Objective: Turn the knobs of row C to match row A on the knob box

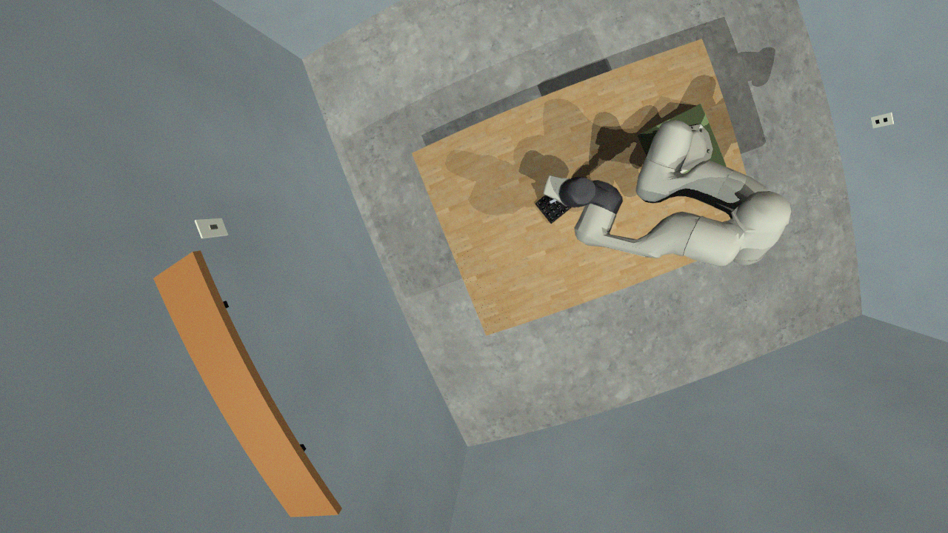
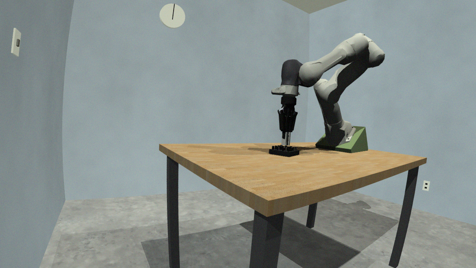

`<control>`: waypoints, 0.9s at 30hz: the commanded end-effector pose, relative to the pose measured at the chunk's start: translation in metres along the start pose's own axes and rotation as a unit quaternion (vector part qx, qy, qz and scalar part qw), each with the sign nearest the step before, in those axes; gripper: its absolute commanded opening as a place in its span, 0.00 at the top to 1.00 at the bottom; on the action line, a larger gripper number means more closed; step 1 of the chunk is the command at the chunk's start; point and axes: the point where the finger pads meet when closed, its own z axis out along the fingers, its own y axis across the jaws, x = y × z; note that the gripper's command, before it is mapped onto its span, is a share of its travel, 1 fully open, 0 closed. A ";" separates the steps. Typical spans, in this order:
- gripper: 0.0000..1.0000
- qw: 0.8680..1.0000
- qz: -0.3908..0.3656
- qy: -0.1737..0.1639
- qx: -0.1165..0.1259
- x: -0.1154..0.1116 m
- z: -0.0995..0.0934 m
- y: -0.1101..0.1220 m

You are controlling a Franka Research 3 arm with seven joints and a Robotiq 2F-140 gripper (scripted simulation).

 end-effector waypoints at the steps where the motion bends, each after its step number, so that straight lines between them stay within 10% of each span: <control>1: 0.88 1.000 0.004 -0.002 -0.005 -0.002 -0.009 0.003; 27: 0.88 1.000 0.005 -0.002 -0.005 -0.002 -0.028 0.003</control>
